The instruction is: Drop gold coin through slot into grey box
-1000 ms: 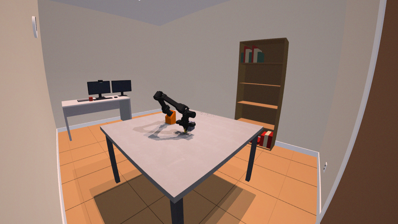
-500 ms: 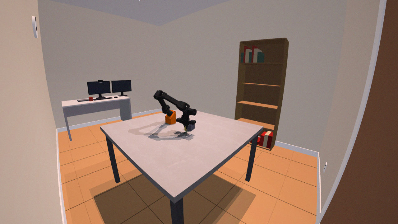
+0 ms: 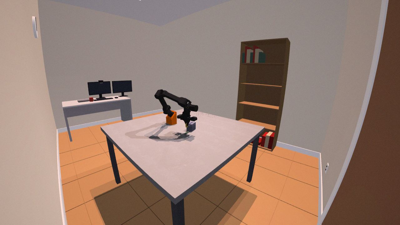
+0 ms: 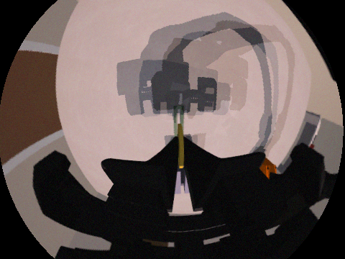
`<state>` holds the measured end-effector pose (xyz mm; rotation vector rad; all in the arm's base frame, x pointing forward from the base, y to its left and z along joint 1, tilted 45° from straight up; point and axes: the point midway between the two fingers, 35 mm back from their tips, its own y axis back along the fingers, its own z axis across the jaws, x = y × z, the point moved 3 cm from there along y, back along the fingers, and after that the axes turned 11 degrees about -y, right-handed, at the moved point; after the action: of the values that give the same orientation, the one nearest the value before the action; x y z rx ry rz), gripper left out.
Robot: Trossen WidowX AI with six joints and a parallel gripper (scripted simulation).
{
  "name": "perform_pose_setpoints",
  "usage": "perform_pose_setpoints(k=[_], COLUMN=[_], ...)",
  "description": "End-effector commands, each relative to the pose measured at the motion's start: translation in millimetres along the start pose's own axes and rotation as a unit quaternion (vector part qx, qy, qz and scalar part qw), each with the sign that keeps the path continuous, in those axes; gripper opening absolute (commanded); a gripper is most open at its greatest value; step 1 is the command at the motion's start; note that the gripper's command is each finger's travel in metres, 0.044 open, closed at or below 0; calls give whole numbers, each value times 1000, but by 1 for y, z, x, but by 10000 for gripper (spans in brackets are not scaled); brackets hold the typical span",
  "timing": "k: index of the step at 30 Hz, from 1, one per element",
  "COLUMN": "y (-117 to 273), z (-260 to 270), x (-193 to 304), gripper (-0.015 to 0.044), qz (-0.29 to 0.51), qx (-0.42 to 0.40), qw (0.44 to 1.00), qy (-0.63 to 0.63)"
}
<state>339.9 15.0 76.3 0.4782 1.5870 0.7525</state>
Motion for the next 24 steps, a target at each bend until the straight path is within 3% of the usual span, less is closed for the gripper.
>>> perform_pose_setpoints(k=[1,11,24], y=[11,35,36], z=[0,-3,3], x=[-1,-2,-1], gripper=[0,0,0], qz=[2,0,1], qx=[-1,0,-1], qw=[1000,1000,1000], qy=[-4,-4,22])
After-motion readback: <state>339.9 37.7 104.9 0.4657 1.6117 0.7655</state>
